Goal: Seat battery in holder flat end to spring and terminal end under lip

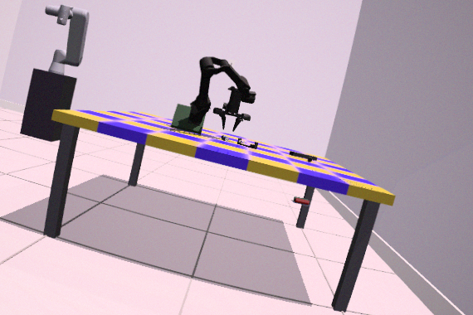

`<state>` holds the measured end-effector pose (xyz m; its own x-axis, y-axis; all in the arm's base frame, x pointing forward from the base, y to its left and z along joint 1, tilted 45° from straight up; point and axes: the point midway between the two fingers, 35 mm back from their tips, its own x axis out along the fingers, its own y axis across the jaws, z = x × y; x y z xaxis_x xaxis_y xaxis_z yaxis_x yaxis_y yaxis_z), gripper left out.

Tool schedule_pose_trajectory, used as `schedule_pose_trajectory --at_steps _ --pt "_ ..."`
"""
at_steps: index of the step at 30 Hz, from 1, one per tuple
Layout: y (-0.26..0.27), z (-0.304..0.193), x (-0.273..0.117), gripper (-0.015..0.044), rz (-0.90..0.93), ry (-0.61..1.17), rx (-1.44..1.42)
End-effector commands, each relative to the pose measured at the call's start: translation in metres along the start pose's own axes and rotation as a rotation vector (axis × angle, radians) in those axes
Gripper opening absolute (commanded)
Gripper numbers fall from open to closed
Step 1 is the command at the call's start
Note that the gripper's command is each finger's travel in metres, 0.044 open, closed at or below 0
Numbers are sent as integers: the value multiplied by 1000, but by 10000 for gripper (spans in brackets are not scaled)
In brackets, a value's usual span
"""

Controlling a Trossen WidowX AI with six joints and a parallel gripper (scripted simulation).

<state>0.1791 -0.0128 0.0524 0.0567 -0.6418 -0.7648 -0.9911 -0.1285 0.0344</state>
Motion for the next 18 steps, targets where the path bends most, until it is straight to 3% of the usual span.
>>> schedule_pose_trajectory --at_steps 1,18 --pt "7 -6 -2 234 42 73 -159" --pt "7 -7 13 234 41 71 -159"
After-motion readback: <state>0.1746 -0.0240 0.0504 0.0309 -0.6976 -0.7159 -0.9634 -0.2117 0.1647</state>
